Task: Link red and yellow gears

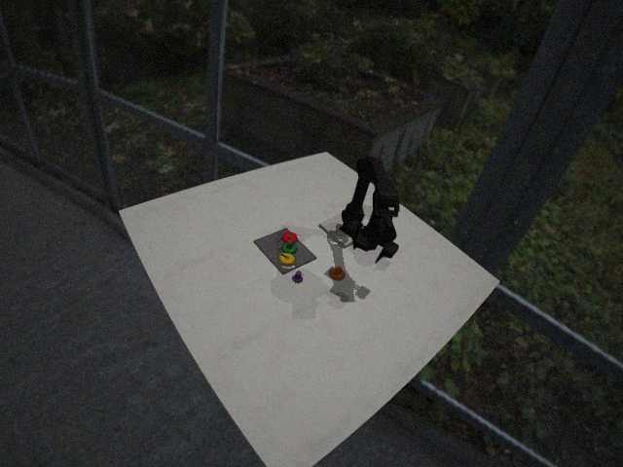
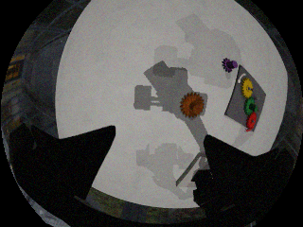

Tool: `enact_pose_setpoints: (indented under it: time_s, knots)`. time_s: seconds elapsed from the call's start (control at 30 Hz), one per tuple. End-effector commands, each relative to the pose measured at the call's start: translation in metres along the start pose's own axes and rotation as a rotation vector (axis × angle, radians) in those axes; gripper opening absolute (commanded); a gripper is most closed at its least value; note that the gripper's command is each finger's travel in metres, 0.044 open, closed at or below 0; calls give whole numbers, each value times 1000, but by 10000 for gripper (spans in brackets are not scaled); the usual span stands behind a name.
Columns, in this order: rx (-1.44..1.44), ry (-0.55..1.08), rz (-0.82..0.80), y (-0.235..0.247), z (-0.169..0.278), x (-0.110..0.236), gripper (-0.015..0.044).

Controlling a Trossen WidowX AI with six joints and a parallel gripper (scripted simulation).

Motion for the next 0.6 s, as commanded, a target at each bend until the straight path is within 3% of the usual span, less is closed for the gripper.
enact_pose_setpoints:
  time_s: [0.0,0.57]
  knots:
    - [-7,0,0,0,0,1,440]
    - [-7,0,0,0,0,1,440]
Point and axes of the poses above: the point midway between the two fingers, 35 mm back from their tips, its own x axis back along the fingers, its own y axis across the jaws, z = x × y, the point moved 8 cm from there along x, back along the fingers, and after that the axes turned 14 degrees about x, right-handed, at the moved point
